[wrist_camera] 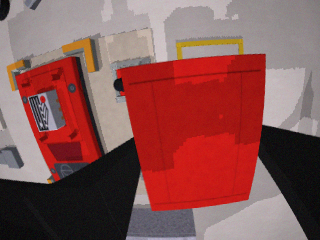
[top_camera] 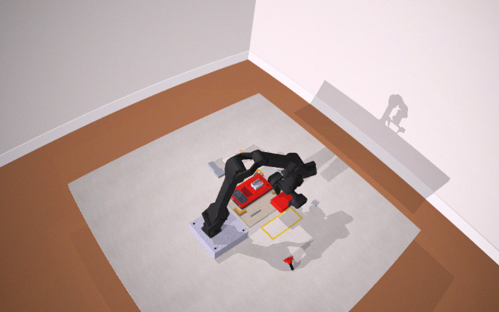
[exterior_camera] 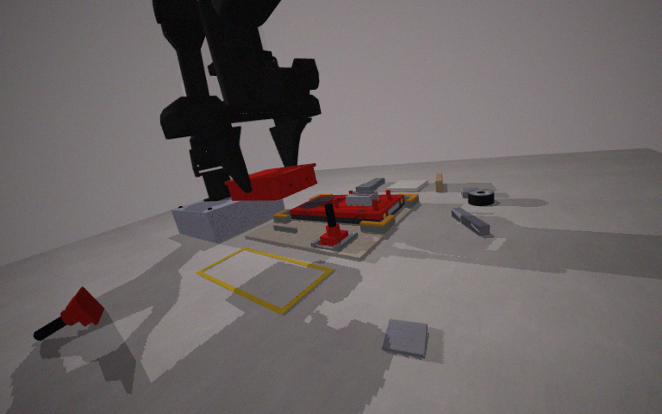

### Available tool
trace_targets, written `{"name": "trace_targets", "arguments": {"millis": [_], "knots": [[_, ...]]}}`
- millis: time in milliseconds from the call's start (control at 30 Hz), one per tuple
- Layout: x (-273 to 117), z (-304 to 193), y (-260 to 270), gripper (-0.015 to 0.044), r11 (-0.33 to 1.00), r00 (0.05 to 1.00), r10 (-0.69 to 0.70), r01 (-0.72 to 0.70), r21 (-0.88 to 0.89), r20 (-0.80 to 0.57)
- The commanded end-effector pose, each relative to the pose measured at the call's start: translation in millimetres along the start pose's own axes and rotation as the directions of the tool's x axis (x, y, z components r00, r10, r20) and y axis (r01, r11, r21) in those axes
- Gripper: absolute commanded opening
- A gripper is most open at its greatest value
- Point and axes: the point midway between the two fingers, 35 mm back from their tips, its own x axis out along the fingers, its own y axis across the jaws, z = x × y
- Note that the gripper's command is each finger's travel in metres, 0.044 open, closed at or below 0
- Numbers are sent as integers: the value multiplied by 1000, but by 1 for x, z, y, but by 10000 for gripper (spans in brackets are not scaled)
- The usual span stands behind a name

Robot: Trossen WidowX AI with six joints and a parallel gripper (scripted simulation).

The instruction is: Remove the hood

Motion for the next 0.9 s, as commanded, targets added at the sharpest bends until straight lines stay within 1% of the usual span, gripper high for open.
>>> {"name": "trace_targets", "arguments": {"millis": [0, 167, 867], "knots": [[0, -11, -20, 0, 1000, 1000, -10, 10, -9, -14], [-1, -20, -40, 0, 1000, 1000, -17, 16, -17, -21], [13, -20, -42, 0, 1000, 1000, -17, 17, -17, -21]]}}
